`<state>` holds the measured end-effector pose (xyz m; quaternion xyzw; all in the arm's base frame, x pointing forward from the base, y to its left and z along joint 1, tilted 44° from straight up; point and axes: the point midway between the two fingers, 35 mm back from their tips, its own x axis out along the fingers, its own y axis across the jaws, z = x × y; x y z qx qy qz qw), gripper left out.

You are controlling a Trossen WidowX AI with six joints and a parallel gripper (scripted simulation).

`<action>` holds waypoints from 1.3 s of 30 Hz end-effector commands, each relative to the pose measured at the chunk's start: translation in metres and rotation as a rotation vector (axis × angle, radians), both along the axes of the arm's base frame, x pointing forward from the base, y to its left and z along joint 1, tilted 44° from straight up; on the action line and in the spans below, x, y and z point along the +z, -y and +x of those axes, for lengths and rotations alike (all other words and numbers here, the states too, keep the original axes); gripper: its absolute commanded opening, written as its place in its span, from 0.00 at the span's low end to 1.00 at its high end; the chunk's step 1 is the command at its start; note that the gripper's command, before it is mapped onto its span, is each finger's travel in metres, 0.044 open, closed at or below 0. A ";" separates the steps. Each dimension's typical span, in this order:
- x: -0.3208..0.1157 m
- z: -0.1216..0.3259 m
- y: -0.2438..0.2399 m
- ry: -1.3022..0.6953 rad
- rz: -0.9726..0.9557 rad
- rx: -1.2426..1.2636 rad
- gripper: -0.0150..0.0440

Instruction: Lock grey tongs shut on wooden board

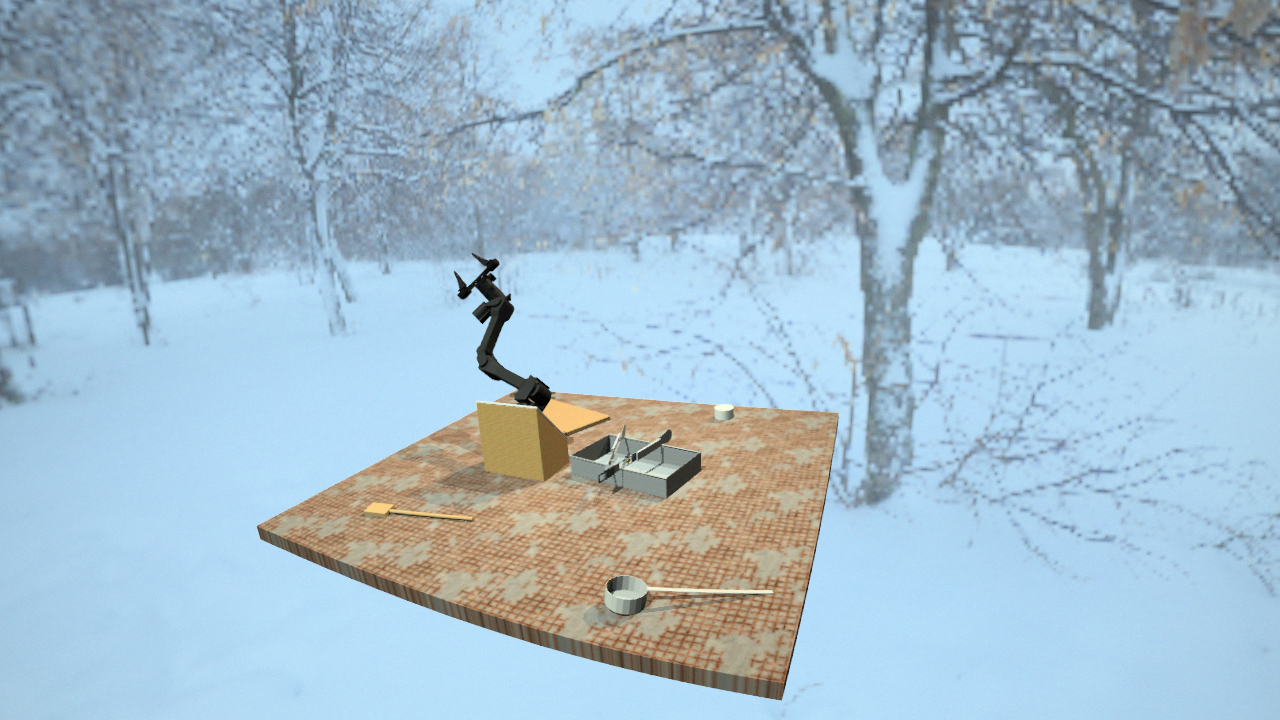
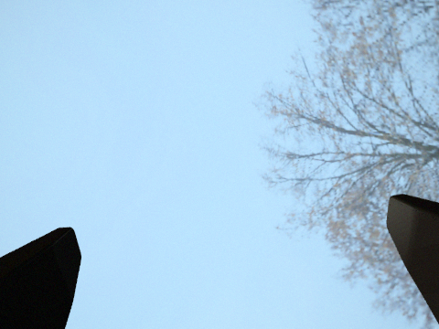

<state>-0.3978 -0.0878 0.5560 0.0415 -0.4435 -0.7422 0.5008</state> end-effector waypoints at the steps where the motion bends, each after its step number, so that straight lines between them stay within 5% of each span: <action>1: 0.020 0.019 -0.004 -0.048 -0.040 -0.016 1.00; 16: 0.081 0.101 -0.009 -0.265 -0.153 -0.040 1.00; 39: 0.154 0.318 -0.018 -0.697 -0.401 0.088 1.00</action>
